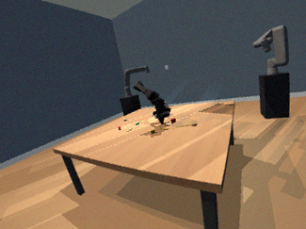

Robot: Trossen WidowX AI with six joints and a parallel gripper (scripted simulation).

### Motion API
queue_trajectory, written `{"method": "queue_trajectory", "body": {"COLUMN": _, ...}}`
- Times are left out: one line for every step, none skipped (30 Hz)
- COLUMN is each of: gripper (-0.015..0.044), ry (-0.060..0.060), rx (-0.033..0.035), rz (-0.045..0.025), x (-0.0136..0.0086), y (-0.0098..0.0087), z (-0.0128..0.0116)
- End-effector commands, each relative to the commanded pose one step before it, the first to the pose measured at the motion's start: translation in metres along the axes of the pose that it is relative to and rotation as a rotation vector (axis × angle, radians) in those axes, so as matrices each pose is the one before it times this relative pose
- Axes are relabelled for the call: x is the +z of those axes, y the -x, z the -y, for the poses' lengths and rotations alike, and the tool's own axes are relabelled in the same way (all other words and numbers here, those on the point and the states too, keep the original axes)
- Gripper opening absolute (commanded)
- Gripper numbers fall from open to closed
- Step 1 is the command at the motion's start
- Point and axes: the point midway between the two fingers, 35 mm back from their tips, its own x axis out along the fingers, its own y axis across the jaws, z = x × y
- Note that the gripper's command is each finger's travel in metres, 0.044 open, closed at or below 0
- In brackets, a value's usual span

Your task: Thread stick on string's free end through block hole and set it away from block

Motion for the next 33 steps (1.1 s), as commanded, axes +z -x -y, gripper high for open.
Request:
{"method": "queue_trajectory", "body": {"gripper": 0.0000, "ry": -0.0006, "rx": 0.00050, "rz": 0.00415, "x": 0.00746, "y": -0.00067, "z": -0.00030}}
{"method": "queue_trajectory", "body": {"gripper": 0.0000, "ry": 0.0000, "rx": 0.00010, "rz": -0.00023, "x": 0.00132, "y": -0.00001, "z": -0.00013}}
{"method": "queue_trajectory", "body": {"gripper": 0.0000, "ry": 0.0000, "rx": 0.00011, "rz": -0.00023, "x": 0.00131, "y": -0.00002, "z": -0.00014}}
{"method": "queue_trajectory", "body": {"gripper": 0.0000, "ry": 0.0000, "rx": 0.00011, "rz": -0.00024, "x": 0.00131, "y": -0.00002, "z": -0.00014}}
{"method": "queue_trajectory", "body": {"gripper": 0.0000, "ry": 0.0000, "rx": 0.00012, "rz": -0.00024, "x": 0.00131, "y": -0.00002, "z": -0.00015}}
{"method": "queue_trajectory", "body": {"gripper": 0.0000, "ry": 0.0000, "rx": 0.00012, "rz": -0.00025, "x": 0.00131, "y": -0.00002, "z": -0.00016}}
{"method": "queue_trajectory", "body": {"gripper": 0.0000, "ry": 0.0000, "rx": 0.00013, "rz": -0.00025, "x": 0.00131, "y": -0.00002, "z": -0.00016}}
{"method": "queue_trajectory", "body": {"gripper": 0.0000, "ry": 0.0000, "rx": 0.00008, "rz": -0.00035, "x": 0.00133, "y": -0.00004, "z": -0.00015}}
{"method": "queue_trajectory", "body": {"gripper": 0.0000, "ry": 0.0000, "rx": 0.00005, "rz": -0.00023, "x": 0.00131, "y": -0.00006, "z": -0.00014}}
{"method": "queue_trajectory", "body": {"gripper": 0.0000, "ry": 0.0000, "rx": 0.00003, "rz": -0.00020, "x": 0.00113, "y": -0.00006, "z": -0.00012}}
{"method": "queue_trajectory", "body": {"gripper": 0.0000, "ry": 0.0000, "rx": 0.00003, "rz": -0.00018, "x": 0.00103, "y": -0.00005, "z": -0.00011}}
{"method": "queue_trajectory", "body": {"gripper": 0.0000, "ry": 0.0000, "rx": 0.00003, "rz": -0.00014, "x": 0.00079, "y": -0.00004, "z": -0.00009}}
{"method": "queue_trajectory", "body": {"gripper": 0.0000, "ry": 0.0000, "rx": -0.00001, "rz": 0.00000, "x": 0.00024, "y": 0.00000, "z": 0.00000}}
{"method": "queue_trajectory", "body": {"gripper": 0.0000, "ry": 0.0000, "rx": -0.00002, "rz": 0.00000, "x": 0.00046, "y": 0.00001, "z": 0.00001}}
{"method": "queue_trajectory", "body": {"gripper": 0.0000, "ry": 0.0000, "rx": -0.00003, "rz": 0.00000, "x": 0.00066, "y": 0.00001, "z": 0.00001}}
{"method": "queue_trajectory", "body": {"gripper": 0.0000, "ry": 0.0000, "rx": -0.00004, "rz": 0.00000, "x": 0.00081, "y": 0.00001, "z": 0.00002}}
{"method": "queue_trajectory", "body": {"gripper": 0.0000, "ry": 0.0000, "rx": -0.00004, "rz": 0.00000, "x": 0.00091, "y": 0.00001, "z": 0.00003}}
{"method": "queue_trajectory", "body": {"gripper": 0.0000, "ry": 0.0000, "rx": -0.00005, "rz": 0.00000, "x": 0.00115, "y": 0.00000, "z": 0.00004}}
{"method": "queue_trajectory", "body": {"gripper": 0.0000, "ry": 0.0000, "rx": -0.00005, "rz": 0.00002, "x": 0.00128, "y": 0.00000, "z": 0.00005}}
{"method": "queue_trajectory", "body": {"gripper": 0.0000, "ry": 0.0000, "rx": -0.00005, "rz": 0.00001, "x": 0.00129, "y": 0.00000, "z": 0.00006}}
{"method": "queue_trajectory", "body": {"gripper": 0.0000, "ry": 0.0001, "rx": -0.00006, "rz": 0.00003, "x": 0.00152, "y": 0.00001, "z": 0.00007}}
{"method": "queue_trajectory", "body": {"gripper": 0.0000, "ry": 0.0001, "rx": -0.00006, "rz": 0.00001, "x": 0.00152, "y": 0.00001, "z": 0.00007}}
{"method": "queue_trajectory", "body": {"gripper": 0.0000, "ry": 0.0000, "rx": -0.00005, "rz": 0.00002, "x": 0.00144, "y": 0.00001, "z": 0.00006}}
{"method": "queue_trajectory", "body": {"gripper": 0.0000, "ry": 0.0000, "rx": -0.00005, "rz": 0.00003, "x": 0.00137, "y": 0.00001, "z": 0.00004}}
{"method": "queue_trajectory", "body": {"gripper": 0.0000, "ry": 0.0000, "rx": -0.00005, "rz": 0.00003, "x": 0.00133, "y": 0.00000, "z": 0.00003}}
{"method": "queue_trajectory", "body": {"gripper": 0.0000, "ry": 0.0000, "rx": -0.00005, "rz": 0.00001, "x": 0.00130, "y": 0.00000, "z": 0.00002}}
{"method": "queue_trajectory", "body": {"gripper": 0.0000, "ry": 0.0000, "rx": -0.00005, "rz": 0.00003, "x": 0.00129, "y": -0.00001, "z": 0.00000}}
{"method": "queue_trajectory", "body": {"gripper": 0.0000, "ry": 0.0000, "rx": -0.00005, "rz": 0.00002, "x": 0.00128, "y": -0.00001, "z": -0.00001}}
{"method": "queue_trajectory", "body": {"gripper": 0.0000, "ry": 0.0000, "rx": -0.00005, "rz": 0.00005, "x": 0.00128, "y": -0.00002, "z": -0.00002}}
{"method": "queue_trajectory", "body": {"gripper": 0.0000, "ry": 0.0000, "rx": -0.00005, "rz": 0.00005, "x": 0.00127, "y": -0.00002, "z": -0.00003}}
{"method": "queue_trajectory", "body": {"gripper": 0.0000, "ry": 0.0000, "rx": -0.00005, "rz": 0.00004, "x": 0.00126, "y": -0.00002, "z": -0.00004}}
{"method": "queue_trajectory", "body": {"gripper": 0.0000, "ry": 0.0000, "rx": -0.00005, "rz": 0.00003, "x": 0.00125, "y": -0.00002, "z": -0.00004}}
{"method": "queue_trajectory", "body": {"gripper": 0.0000, "ry": 0.0000, "rx": -0.00005, "rz": 0.00004, "x": 0.00125, "y": -0.00002, "z": -0.00004}}
